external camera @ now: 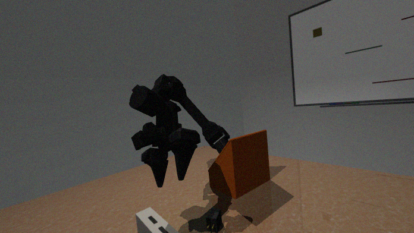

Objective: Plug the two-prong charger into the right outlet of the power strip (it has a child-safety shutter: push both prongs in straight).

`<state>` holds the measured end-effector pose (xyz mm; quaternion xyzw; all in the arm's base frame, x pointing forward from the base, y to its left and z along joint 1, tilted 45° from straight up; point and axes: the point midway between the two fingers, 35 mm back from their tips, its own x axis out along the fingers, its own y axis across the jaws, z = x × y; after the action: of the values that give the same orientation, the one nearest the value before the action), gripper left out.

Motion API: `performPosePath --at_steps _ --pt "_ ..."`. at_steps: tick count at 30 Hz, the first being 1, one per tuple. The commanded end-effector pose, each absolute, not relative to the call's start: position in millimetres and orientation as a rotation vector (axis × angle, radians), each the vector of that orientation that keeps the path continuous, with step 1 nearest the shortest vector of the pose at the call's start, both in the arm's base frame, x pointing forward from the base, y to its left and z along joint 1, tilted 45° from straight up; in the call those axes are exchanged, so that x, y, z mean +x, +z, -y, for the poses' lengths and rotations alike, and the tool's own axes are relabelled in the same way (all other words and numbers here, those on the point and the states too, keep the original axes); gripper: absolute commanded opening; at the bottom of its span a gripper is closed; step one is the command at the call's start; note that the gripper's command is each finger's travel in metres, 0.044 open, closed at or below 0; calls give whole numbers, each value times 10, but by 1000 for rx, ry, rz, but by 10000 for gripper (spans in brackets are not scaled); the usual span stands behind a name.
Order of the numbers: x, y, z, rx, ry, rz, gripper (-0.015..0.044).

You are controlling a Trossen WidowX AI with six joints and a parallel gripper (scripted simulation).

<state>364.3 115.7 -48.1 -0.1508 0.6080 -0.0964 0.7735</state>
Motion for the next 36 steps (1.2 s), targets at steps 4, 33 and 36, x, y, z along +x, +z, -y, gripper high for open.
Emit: performPosePath --at_steps 4,33,36 --pt "3253 -807 -988 -499 -241 -1467 440" --pt "2319 -1236 -509 -921 -299 -1785 440" --pt "2307 -1282 -466 -921 -299 -1785 440"
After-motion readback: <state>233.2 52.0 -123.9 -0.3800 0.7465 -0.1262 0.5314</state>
